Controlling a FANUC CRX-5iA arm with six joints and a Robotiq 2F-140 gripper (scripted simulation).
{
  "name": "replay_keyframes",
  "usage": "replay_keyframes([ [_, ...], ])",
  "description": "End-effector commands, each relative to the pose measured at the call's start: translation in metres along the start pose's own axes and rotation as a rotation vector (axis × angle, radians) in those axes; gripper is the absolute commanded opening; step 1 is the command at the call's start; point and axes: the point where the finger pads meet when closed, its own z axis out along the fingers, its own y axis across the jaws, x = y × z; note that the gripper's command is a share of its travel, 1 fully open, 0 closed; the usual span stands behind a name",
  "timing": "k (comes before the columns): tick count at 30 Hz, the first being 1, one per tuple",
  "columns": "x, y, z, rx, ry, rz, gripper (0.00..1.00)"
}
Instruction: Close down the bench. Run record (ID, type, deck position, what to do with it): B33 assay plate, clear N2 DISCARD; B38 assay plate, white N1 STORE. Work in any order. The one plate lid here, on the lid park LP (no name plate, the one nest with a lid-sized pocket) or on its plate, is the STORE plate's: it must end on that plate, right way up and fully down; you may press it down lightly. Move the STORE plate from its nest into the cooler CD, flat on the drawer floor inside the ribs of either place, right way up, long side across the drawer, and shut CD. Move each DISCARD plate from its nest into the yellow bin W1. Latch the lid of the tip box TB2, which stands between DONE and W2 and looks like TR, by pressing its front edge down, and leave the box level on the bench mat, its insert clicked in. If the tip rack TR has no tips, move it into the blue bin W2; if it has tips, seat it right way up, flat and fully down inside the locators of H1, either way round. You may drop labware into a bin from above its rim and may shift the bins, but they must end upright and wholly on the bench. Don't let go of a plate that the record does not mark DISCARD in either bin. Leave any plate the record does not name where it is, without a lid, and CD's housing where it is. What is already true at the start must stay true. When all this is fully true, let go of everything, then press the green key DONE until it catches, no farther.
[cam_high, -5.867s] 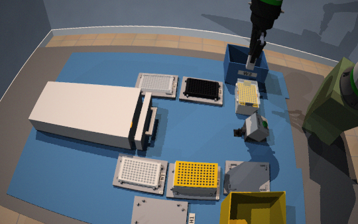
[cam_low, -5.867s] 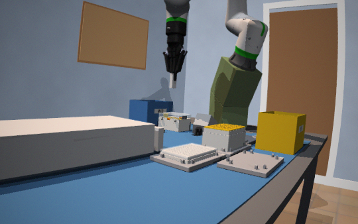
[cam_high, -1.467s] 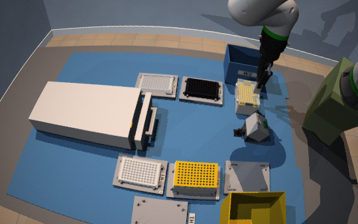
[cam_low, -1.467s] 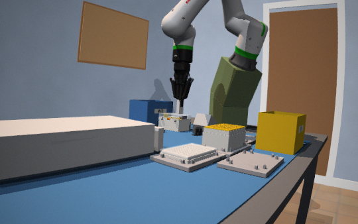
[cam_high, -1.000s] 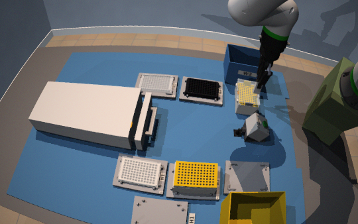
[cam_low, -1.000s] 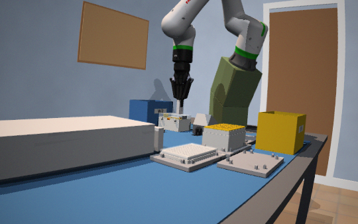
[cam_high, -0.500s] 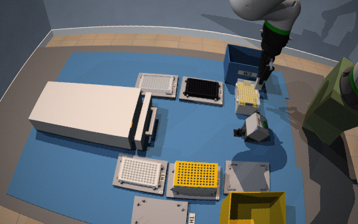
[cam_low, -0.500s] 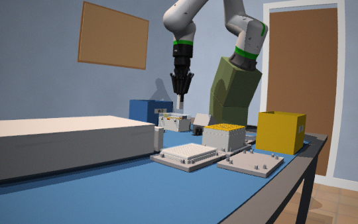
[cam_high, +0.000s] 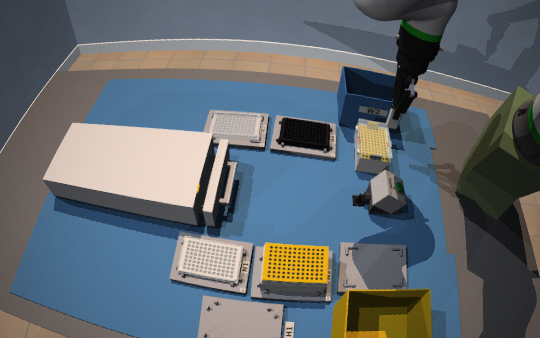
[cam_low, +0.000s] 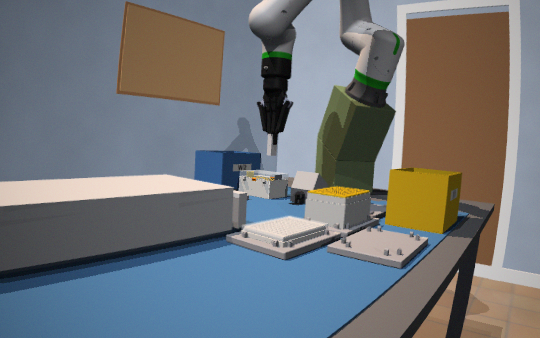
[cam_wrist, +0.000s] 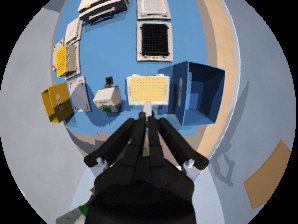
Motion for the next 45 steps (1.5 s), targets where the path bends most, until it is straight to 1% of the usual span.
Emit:
replay_keyframes([
  [1,0.000,0.000,-0.005,0.000,0.000,0.000,0.00],
  [14,0.000,0.000,-0.031,0.000,0.000,0.000,0.00],
  [25,0.000,0.000,-0.031,0.000,0.000,0.000,0.00],
  [26,0.004,-0.002,-0.030,0.000,0.000,-0.011,0.87],
  [31,0.022,-0.010,-0.028,0.000,0.000,-0.011,0.87],
  [33,0.022,-0.010,-0.028,0.000,0.000,-0.011,0.87],
  [45,0.065,-0.030,-0.023,0.000,0.000,-0.011,0.87],
])
